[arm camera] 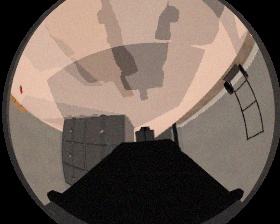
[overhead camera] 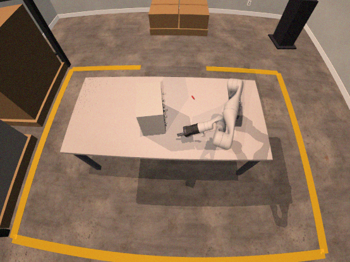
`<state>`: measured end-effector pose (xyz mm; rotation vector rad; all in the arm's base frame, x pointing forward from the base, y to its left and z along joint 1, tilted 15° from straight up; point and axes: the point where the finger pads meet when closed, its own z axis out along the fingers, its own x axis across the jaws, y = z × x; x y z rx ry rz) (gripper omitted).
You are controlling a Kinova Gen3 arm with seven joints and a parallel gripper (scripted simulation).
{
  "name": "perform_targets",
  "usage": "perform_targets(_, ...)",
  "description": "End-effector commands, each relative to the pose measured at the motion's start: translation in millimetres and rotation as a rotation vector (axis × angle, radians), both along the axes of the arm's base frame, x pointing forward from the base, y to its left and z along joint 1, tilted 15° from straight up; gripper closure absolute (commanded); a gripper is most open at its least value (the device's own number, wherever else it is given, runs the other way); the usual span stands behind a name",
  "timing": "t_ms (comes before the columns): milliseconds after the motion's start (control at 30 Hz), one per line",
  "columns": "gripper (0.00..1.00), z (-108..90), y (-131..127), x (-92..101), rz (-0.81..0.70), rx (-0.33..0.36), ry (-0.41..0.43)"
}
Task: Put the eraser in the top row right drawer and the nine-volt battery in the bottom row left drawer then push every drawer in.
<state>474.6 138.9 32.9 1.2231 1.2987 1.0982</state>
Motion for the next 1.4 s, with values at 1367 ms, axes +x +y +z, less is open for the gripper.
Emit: perform_targets(1367, 1.00, 5.9, 80, -14.6, -0.004, 0.008, 0.007)
